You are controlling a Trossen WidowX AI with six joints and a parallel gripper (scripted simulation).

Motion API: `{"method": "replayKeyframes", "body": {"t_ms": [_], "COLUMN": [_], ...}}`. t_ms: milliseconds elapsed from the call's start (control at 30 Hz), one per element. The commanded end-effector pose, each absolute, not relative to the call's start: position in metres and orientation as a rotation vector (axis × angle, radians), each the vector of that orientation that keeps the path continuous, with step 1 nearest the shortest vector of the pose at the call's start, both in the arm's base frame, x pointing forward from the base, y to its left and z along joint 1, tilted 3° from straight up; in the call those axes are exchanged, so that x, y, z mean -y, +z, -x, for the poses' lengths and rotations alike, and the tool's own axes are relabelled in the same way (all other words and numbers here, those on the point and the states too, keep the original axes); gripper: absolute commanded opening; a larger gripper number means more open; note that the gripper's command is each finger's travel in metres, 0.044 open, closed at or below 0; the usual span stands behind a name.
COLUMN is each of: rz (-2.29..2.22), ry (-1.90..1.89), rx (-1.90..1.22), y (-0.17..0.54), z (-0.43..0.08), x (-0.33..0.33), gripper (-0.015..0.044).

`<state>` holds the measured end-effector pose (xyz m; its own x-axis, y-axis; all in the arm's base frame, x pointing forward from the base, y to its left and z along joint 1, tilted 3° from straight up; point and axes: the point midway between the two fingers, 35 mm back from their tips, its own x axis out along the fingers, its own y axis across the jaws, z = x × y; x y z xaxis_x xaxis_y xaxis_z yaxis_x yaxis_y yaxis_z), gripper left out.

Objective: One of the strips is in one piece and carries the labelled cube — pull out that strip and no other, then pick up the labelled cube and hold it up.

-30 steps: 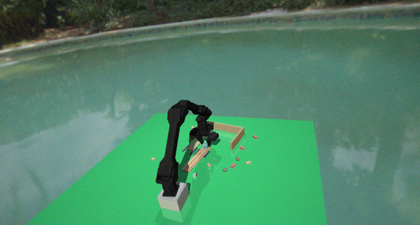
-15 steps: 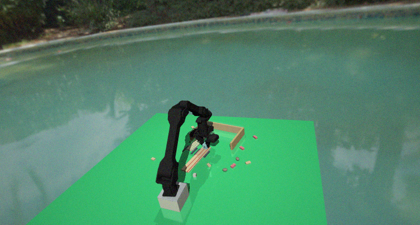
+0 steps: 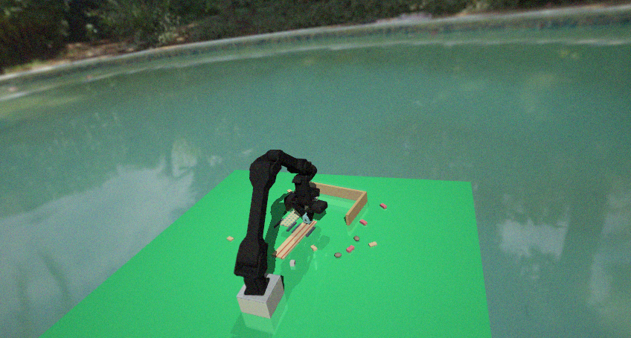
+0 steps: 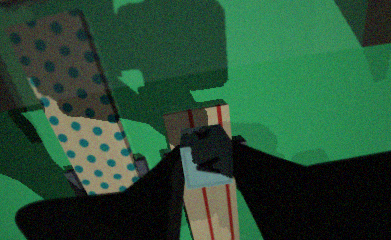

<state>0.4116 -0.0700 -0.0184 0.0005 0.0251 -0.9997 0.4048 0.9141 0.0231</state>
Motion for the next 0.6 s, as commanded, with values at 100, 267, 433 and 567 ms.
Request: {"method": "replayKeyframes", "body": {"t_ms": [100,267,433,567], "rz": [-0.346,-0.345,-0.345,-0.345], "ry": [-0.309,-0.309,-0.310,-0.310], "rx": [-1.559,-1.561,-1.562,-1.563], "y": [-0.001,0.011,0.012,0.013], "z": [-0.385,-0.367,-0.363,-0.352], "x": [0.066,0.063,0.063,0.061], "gripper": [0.0000,0.0000,0.0000,0.0000]}}
